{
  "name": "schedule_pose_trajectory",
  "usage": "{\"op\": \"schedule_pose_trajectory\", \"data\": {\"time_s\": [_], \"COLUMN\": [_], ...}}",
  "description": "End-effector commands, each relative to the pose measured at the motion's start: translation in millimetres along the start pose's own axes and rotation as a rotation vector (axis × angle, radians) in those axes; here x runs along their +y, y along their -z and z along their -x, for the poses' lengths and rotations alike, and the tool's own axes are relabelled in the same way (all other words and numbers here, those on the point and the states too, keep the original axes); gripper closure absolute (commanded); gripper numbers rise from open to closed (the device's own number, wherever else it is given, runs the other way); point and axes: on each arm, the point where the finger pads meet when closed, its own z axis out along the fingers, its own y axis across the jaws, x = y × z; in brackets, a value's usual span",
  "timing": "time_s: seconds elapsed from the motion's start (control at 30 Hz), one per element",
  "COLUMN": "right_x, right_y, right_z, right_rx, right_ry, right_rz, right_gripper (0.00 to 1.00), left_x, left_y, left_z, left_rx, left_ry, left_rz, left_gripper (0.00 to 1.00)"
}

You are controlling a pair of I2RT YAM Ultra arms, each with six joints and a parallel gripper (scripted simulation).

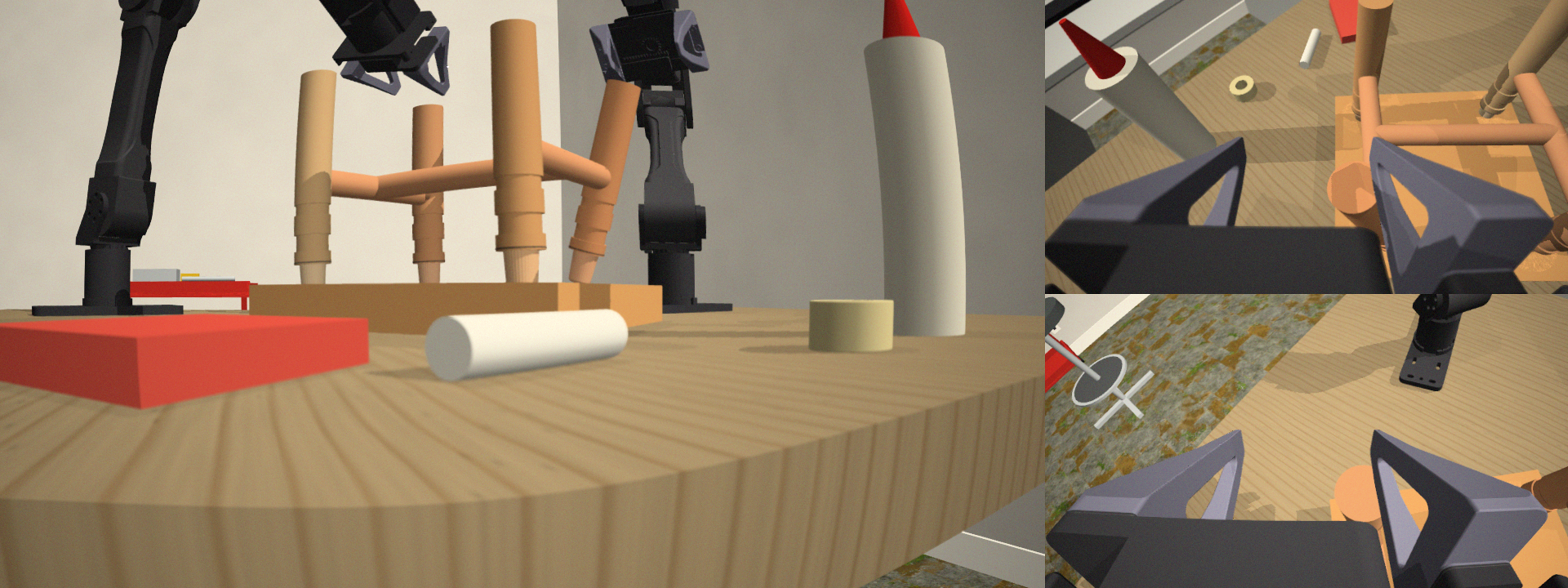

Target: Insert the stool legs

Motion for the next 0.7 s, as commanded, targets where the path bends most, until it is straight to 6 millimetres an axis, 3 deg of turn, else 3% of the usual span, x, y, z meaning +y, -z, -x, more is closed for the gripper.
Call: {"op": "schedule_pose_trajectory", "data": {"time_s": [0.0, 0.4, 0.43, 0.5, 0.67], "right_x": [-12, -29, -29, -17, -22], "right_y": [9, 18, 17, 18, 26], "right_z": [18, 9, 9, 20, 16], "right_rx": [-0.091, -0.127, -0.127, -0.127, -0.124], "right_ry": [0.179, 0.24, 0.239, 0.278, 0.259], "right_rz": [0.023, -0.006, -0.005, -0.004, -0.032], "right_gripper": [0.31, 0.31, 0.31, 0.31, 0.31], "left_x": [-15, -30, -31, -28, -24], "left_y": [7, 15, 13, 19, 21], "left_z": [17, 15, 11, 24, 21], "left_rx": [-0.117, -0.152, -0.144, -0.171, -0.153], "left_ry": [0.076, 0.114, 0.114, 0.105, 0.096], "left_rz": [-0.056, -0.114, -0.116, -0.111, -0.098], "left_gripper": [0.31, 0.31, 0.31, 0.31, 0.31]}}
